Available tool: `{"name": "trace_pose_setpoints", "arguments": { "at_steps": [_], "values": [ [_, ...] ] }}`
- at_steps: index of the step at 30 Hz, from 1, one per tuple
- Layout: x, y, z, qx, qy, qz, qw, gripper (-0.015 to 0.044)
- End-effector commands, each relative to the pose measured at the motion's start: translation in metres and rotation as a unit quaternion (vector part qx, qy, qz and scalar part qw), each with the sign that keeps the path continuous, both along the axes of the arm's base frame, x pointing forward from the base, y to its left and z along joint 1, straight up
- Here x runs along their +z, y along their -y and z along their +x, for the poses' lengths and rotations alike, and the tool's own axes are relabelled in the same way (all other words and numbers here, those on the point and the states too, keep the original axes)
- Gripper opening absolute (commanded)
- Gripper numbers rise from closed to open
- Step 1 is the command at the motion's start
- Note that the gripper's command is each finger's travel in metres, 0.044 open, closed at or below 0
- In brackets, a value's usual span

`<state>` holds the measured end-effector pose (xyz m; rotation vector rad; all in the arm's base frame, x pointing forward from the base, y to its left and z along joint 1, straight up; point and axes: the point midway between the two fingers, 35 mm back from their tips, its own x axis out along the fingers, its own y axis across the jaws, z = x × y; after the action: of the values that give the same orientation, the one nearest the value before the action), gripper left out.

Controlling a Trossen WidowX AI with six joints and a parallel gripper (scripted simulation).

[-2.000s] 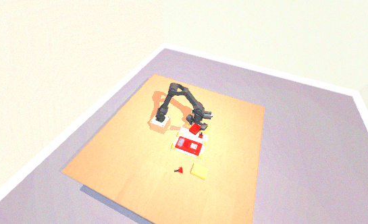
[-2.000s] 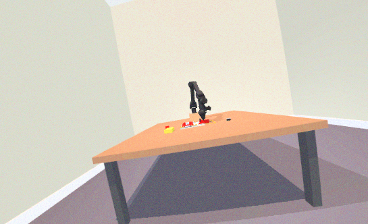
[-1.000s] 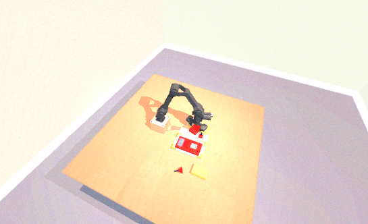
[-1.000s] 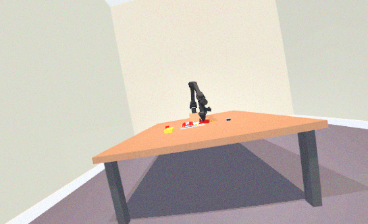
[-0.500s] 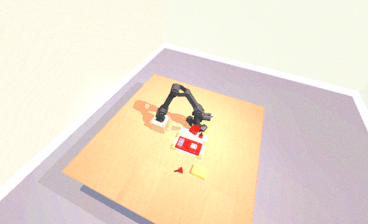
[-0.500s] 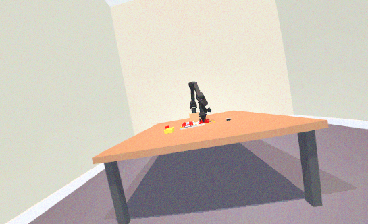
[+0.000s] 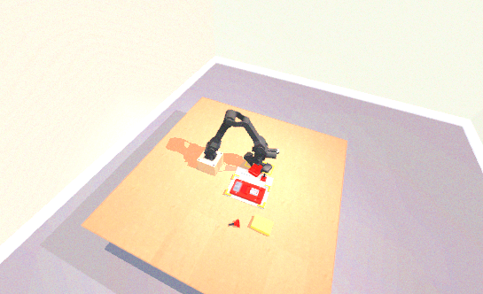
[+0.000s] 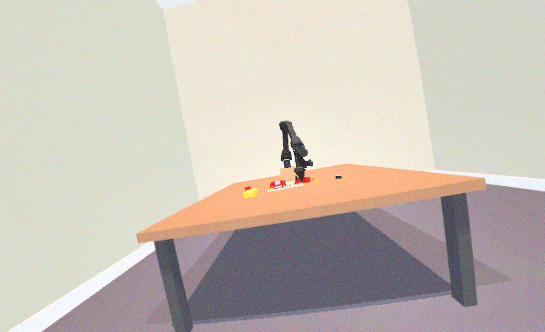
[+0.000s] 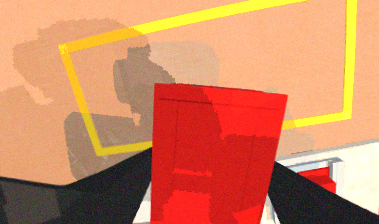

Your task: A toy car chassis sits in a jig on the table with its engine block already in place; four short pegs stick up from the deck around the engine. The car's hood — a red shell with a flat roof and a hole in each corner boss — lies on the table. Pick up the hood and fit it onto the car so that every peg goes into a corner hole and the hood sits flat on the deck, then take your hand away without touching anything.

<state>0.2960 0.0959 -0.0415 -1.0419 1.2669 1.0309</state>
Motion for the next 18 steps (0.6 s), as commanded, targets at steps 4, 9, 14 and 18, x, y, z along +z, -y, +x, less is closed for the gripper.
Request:
{"name": "trace_pose_setpoints", "arguments": {
  "at_steps": [4, 9, 14, 18],
  "values": [
    [0.003, 0.0, 0.0, 0.0, 0.0, 0.0, 1.0, 0.0137],
    [0.008, 0.0, 0.0, 0.0, 0.0, 0.0, 1.0, 0.0006],
    [0.018, 0.0, 0.0, 0.0, 0.0, 0.0, 1.0, 0.0],
    [0.027, 0.0, -0.001, 0.0, 0.0, 0.0, 1.0, 0.0]
  ]
}}
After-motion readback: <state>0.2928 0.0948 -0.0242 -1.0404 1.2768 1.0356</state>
